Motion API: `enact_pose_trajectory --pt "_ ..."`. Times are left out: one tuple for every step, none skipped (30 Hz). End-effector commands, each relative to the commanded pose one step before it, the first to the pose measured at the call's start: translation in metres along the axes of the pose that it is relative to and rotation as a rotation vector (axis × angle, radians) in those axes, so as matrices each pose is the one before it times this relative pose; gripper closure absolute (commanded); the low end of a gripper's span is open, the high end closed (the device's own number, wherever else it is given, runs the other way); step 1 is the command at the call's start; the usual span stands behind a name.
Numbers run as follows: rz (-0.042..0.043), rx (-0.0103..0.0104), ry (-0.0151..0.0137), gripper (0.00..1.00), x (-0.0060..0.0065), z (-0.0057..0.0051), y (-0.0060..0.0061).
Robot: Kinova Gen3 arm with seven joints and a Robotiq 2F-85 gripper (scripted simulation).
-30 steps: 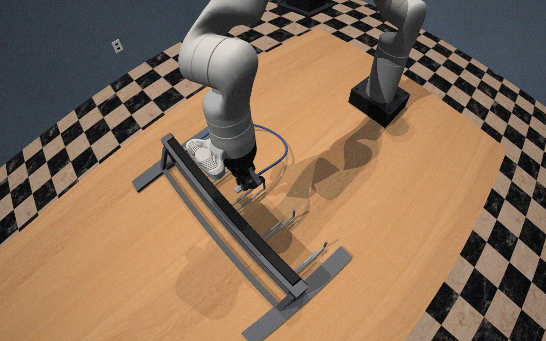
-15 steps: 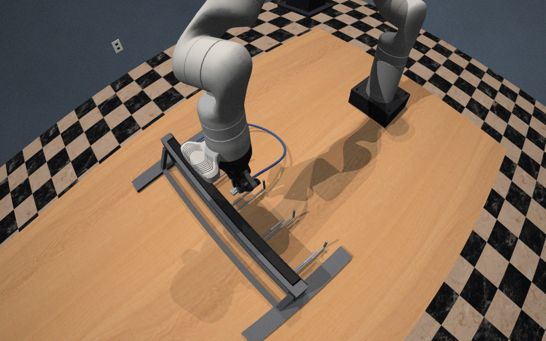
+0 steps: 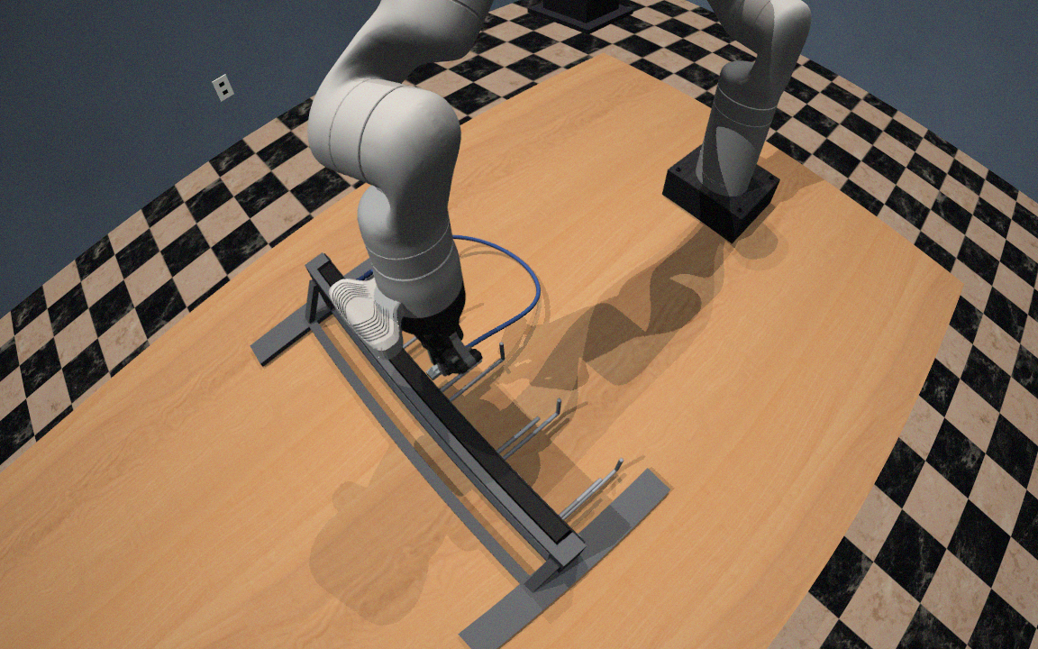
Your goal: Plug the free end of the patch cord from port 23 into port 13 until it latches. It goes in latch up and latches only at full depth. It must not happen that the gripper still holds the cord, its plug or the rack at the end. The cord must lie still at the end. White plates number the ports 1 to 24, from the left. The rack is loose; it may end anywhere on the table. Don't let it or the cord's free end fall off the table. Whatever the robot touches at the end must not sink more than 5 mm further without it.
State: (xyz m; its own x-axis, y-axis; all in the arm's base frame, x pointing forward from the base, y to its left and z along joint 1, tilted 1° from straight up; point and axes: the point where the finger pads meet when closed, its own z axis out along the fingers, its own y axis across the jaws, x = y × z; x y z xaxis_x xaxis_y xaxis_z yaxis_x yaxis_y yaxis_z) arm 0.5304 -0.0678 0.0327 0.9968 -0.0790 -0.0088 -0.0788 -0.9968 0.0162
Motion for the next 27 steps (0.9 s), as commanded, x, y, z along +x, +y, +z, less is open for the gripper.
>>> enact_pose_trajectory --pt "-0.01380 0.00066 -0.00206 1.00 0.00145 0.00012 -0.00293" --pt "0.00000 0.00000 0.00000 1.00 0.00001 0.00000 0.00000" --pt "0.00000 0.00000 0.00000 1.00 0.00000 0.00000 0.00000" --pt "0.00000 0.00000 0.00000 1.00 0.00000 0.00000 0.00000" --pt "0.00000 0.00000 0.00000 1.00 0.00000 0.00000 0.00000" --pt "0.00014 0.00036 -0.00041 1.00 -0.00011 0.00001 -0.00017" --pt "0.00014 0.00035 -0.00039 1.00 -0.00011 0.00000 -0.00017" --pt "0.00015 0.00034 -0.00037 1.00 -0.00011 0.00000 -0.00016" --pt "0.00016 0.00033 -0.00034 1.00 -0.00010 -0.00001 -0.00015" --pt "0.00017 0.00032 -0.00031 1.00 -0.00010 -0.00001 -0.00014" --pt "0.00019 0.00030 -0.00029 1.00 -0.00009 -0.00001 -0.00013" --pt "0.00021 0.00029 -0.00026 1.00 -0.00008 -0.00001 -0.00011" --pt "0.00022 0.00028 -0.00024 1.00 -0.00008 -0.00001 -0.00010" --pt "0.00024 0.00026 -0.00022 1.00 -0.00007 -0.00001 -0.00009" --pt "0.00026 0.00025 -0.00020 1.00 -0.00007 -0.00001 -0.00008" --pt "0.00027 0.00023 -0.00018 1.00 -0.00006 -0.00001 -0.00006" --pt "0.00029 0.00022 -0.00017 1.00 -0.00006 -0.00001 -0.00005" --pt "0.00030 0.00021 -0.00015 1.00 -0.00005 -0.00001 -0.00004" --pt "0.00031 0.00020 -0.00014 1.00 -0.00005 -0.00001 -0.00004" --pt "0.00000 0.00000 0.00000 1.00 0.00000 0.00000 0.00000" --pt "0.00000 0.00000 0.00000 1.00 0.00000 0.00000 0.00000" --pt "0.00034 0.00018 -0.00012 1.00 -0.00004 -0.00001 -0.00002" --pt "0.00034 0.00018 -0.00011 1.00 -0.00004 -0.00001 -0.00001" --pt "0.00035 0.00017 -0.00011 1.00 -0.00004 -0.00001 -0.00001" --pt "0.00035 0.00017 -0.00010 1.00 -0.00004 -0.00001 -0.00001" --pt "0.00036 0.00016 -0.00009 1.00 -0.00003 -0.00001 0.00000" --pt "0.00036 0.00016 -0.00009 1.00 -0.00003 -0.00001 0.00000"
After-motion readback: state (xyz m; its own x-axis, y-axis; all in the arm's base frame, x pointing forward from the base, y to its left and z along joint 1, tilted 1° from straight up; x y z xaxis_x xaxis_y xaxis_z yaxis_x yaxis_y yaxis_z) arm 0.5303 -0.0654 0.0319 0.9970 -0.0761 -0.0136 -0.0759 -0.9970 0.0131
